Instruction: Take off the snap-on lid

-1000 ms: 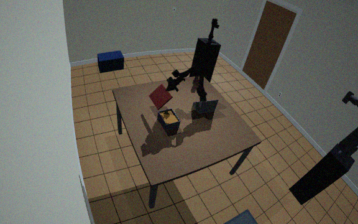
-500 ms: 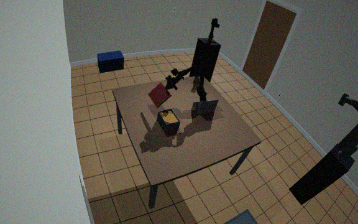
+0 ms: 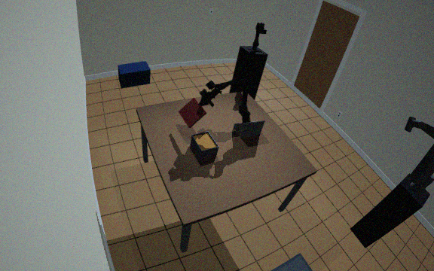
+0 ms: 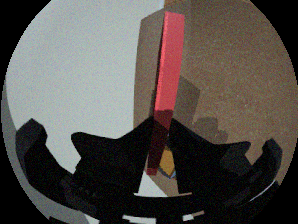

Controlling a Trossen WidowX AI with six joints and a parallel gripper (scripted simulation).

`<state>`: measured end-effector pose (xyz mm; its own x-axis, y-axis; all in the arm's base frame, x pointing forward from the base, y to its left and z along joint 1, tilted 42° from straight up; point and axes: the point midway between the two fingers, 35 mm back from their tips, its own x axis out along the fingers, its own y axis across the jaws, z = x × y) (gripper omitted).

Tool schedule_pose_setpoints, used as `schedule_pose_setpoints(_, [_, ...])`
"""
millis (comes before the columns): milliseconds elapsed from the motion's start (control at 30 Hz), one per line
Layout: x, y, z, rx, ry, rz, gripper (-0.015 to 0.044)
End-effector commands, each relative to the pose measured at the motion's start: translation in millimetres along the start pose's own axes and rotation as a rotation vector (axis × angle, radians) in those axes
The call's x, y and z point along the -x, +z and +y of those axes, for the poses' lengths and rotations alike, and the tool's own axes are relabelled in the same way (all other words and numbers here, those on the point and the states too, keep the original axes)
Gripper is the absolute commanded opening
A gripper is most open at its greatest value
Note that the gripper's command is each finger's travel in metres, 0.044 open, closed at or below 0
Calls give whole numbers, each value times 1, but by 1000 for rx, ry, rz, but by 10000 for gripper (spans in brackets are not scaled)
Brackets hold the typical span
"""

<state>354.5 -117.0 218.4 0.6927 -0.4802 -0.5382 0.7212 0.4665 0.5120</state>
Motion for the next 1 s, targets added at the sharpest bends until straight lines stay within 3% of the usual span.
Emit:
schedule_pose_setpoints(0, [4,12,6,0,24,-2,0])
schedule_pose_setpoints(967, [10,71,3,2,25,-5,0])
